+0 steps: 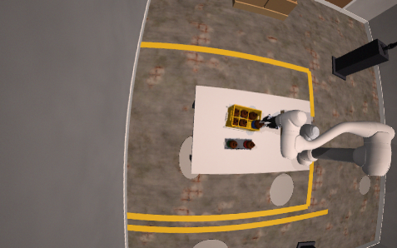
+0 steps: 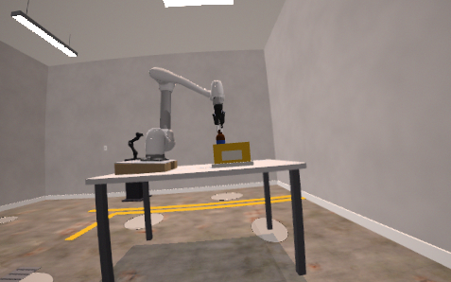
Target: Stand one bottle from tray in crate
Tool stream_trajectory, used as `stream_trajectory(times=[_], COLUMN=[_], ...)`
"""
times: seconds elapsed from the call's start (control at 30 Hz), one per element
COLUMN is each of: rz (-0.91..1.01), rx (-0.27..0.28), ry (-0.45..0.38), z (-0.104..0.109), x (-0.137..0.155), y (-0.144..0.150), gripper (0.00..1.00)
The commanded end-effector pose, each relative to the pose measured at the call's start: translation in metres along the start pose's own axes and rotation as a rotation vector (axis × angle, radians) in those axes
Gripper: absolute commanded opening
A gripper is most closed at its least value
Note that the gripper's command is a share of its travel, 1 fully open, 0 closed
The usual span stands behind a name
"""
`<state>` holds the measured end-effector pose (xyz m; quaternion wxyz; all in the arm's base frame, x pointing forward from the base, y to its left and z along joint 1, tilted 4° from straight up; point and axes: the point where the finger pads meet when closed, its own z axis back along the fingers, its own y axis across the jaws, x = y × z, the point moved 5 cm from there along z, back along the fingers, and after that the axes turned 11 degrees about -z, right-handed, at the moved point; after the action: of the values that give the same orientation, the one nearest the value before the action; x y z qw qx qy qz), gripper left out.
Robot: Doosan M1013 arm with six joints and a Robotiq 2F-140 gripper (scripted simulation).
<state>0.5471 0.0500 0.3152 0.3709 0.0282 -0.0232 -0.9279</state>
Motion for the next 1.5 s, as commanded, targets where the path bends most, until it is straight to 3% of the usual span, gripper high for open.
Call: stream_trajectory(times=[0.0, 1.47], rz=[0.0, 0.0], rx=[0.0, 0.0], ry=[0.0, 0.0], z=[-0.002, -0.038], x=[0.0, 0.0], y=[0.0, 0.0], gripper=[0.0, 0.0])
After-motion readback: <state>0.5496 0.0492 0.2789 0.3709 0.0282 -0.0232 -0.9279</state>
